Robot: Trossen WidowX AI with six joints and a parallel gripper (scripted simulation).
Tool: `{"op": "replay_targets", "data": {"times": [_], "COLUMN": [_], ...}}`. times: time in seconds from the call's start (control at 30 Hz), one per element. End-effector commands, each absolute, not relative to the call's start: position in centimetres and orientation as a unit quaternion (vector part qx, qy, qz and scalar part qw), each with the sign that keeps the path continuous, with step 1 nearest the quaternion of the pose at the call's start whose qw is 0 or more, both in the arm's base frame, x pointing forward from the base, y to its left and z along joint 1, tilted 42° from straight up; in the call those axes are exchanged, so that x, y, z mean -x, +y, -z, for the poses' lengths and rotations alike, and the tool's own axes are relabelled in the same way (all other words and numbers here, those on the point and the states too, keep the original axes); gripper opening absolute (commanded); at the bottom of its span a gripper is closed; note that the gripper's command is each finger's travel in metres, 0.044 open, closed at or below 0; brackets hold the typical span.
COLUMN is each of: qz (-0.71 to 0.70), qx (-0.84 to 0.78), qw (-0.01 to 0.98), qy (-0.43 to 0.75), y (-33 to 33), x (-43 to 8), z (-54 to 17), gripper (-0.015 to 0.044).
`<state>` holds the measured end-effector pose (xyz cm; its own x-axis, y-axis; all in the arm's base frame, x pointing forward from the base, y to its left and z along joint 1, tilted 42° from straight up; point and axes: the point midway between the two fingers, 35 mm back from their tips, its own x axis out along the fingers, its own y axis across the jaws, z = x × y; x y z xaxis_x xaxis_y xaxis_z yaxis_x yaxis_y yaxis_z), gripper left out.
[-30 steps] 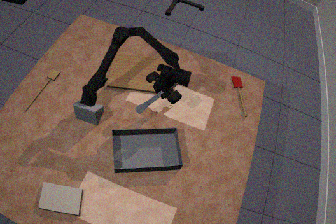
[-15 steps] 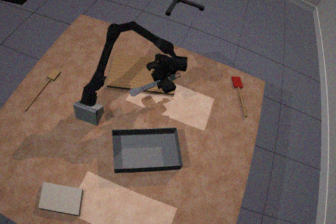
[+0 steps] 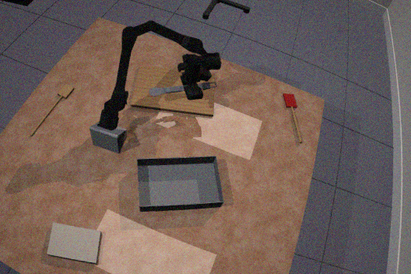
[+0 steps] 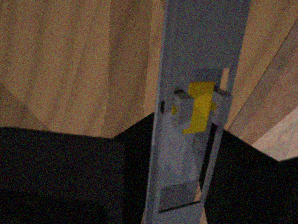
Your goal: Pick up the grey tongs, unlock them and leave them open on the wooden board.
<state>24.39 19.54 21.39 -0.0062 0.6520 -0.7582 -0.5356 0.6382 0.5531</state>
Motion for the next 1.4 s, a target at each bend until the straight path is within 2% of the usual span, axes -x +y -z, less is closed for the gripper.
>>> {"op": "replay_targets", "data": {"times": [0.0,0.43,0.83,1.37], "qz": [-0.398,-0.338,-0.337,-0.289], "qx": [-0.085,-0.179,-0.179,-0.121], "qw": [0.704,0.685,0.686,0.821], "qy": [0.582,0.620,0.619,0.478], "y": [20.5,22.4,22.4,21.5], "x": [-22.6,-18.0,-17.9,-16.9], "z": [-22.8,-25.6,-25.6,-26.5], "gripper": [-0.0150,-0.0150,-0.0150,-0.0150]}}
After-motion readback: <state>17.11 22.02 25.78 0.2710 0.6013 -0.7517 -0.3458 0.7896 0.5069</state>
